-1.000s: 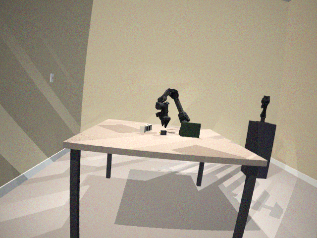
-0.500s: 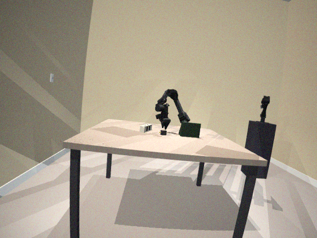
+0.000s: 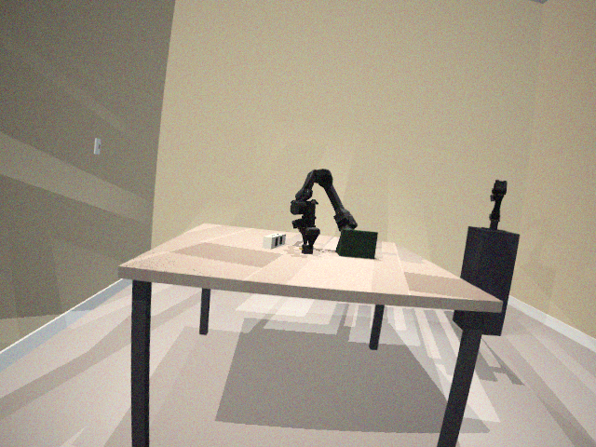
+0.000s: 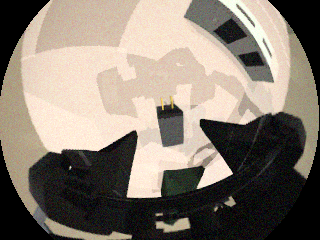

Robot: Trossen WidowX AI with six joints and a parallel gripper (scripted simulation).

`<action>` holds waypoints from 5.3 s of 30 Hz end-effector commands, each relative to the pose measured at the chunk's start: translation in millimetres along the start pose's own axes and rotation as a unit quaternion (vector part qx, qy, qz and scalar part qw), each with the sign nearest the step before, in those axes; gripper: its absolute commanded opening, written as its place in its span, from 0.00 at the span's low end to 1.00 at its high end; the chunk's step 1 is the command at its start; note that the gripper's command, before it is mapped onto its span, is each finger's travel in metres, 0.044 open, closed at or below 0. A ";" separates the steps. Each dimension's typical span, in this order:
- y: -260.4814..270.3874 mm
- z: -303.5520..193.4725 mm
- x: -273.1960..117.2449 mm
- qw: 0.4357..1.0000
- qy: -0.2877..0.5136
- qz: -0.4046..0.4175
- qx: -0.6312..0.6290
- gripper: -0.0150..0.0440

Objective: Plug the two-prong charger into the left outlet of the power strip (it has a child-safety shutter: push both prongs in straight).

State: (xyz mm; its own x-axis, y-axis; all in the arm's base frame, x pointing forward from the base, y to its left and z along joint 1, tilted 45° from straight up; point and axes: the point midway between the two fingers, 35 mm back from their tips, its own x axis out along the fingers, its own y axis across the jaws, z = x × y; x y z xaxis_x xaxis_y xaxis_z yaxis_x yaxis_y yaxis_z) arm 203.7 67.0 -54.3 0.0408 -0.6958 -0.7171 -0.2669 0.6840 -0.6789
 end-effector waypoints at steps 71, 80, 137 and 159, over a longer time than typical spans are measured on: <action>-17.6 10.3 -20.0 0.996 -0.001 0.008 0.089 0.25; -28.6 21.9 -11.0 0.989 -0.001 0.012 0.145 0.25; -84.3 84.5 7.2 0.962 -0.002 0.015 0.271 0.25; -86.1 87.1 6.6 0.962 -0.002 0.014 0.273 0.25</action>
State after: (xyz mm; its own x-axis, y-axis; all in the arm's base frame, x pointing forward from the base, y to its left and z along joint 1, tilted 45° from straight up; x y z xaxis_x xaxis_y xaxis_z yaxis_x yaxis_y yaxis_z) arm 309.1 22.2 -16.1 0.0402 -0.6718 -0.7396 0.2786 0.7184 -0.6374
